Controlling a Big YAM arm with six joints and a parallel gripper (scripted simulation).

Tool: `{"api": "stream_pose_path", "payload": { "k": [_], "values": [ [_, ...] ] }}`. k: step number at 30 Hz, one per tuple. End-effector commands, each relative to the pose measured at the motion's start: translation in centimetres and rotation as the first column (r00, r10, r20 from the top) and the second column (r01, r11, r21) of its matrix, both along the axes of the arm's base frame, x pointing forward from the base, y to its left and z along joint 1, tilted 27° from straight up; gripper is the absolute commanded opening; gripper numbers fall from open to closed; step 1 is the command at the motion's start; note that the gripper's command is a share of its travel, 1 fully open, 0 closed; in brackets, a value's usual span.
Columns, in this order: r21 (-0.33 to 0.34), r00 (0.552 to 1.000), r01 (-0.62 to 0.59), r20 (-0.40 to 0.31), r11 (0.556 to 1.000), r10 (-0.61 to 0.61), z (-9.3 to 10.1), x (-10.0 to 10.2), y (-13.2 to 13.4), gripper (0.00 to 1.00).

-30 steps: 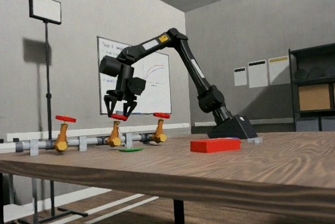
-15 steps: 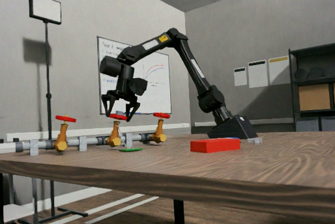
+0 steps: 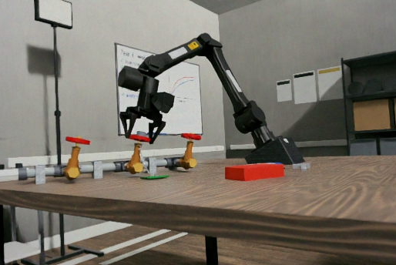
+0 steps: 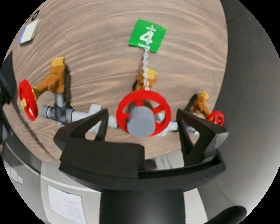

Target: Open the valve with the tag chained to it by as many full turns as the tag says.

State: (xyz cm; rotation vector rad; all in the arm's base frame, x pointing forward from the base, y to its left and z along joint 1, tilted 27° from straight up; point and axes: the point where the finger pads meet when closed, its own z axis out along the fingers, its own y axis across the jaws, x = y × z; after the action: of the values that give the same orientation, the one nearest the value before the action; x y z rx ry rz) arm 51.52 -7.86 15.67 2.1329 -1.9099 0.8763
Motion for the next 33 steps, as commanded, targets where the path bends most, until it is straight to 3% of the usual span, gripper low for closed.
{"api": "stream_pose_path", "payload": {
  "k": [1,10,15,18,21,25,27,29,33],
  "values": [
    [0.002,1.0,-0.004,0.021,1.0,0.004,0.92,0.69,0.09,1.0],
    [0.032,0.996,0.065,0.061,0.997,-0.066,0.92,0.7,0.09,1.0],
    [0.097,0.97,0.192,0.13,0.977,-0.203,0.92,0.7,0.09,1.0],
    [0.163,0.926,0.301,0.185,0.94,-0.328,0.94,0.7,0.07,1.0],
    [0.251,0.846,0.422,0.236,0.871,-0.478,0.93,0.62,0.05,1.0],
    [0.387,0.685,0.561,0.28,0.732,-0.673,0.89,0.5,0.04,1.0],
    [0.387,0.685,0.561,0.28,0.732,-0.673,0.89,0.5,0.04,1.0],
    [0.483,0.545,0.627,0.289,0.611,-0.787,0.9,0.51,0.04,1.0],
    [0.597,0.36,0.663,0.275,0.452,-0.891,0.91,0.51,0.04,1.0]
  ]
}}
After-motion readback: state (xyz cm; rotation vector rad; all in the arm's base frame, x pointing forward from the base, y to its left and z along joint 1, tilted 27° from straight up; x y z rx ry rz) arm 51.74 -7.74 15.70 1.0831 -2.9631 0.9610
